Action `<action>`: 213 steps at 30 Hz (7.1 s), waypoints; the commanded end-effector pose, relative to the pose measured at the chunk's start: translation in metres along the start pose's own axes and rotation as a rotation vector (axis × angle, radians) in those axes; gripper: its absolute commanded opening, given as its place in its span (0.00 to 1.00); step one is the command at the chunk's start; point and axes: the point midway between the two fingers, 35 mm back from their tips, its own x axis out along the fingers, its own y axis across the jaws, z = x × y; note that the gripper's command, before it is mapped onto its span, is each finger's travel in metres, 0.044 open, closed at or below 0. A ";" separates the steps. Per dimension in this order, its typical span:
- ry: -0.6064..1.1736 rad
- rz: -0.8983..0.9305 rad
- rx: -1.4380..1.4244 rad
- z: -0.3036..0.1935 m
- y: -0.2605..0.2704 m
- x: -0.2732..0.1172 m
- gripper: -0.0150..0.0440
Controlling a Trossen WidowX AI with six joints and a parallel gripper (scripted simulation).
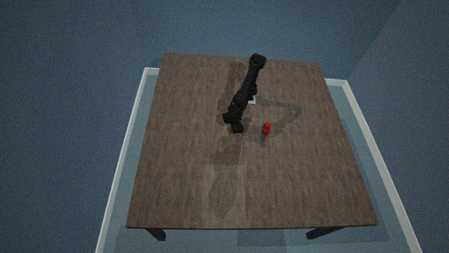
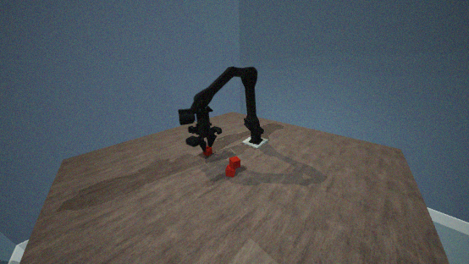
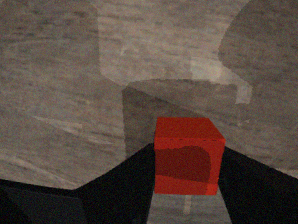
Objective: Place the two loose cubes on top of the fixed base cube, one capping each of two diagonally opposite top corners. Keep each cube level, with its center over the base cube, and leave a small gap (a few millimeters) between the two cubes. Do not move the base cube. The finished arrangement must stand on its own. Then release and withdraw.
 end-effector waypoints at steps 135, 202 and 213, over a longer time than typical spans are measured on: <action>0.007 0.024 -1.188 -0.187 0.070 -0.064 0.43; 0.013 0.025 -1.181 -0.188 0.071 -0.059 0.60; 0.013 0.025 -1.181 -0.188 0.071 -0.071 0.60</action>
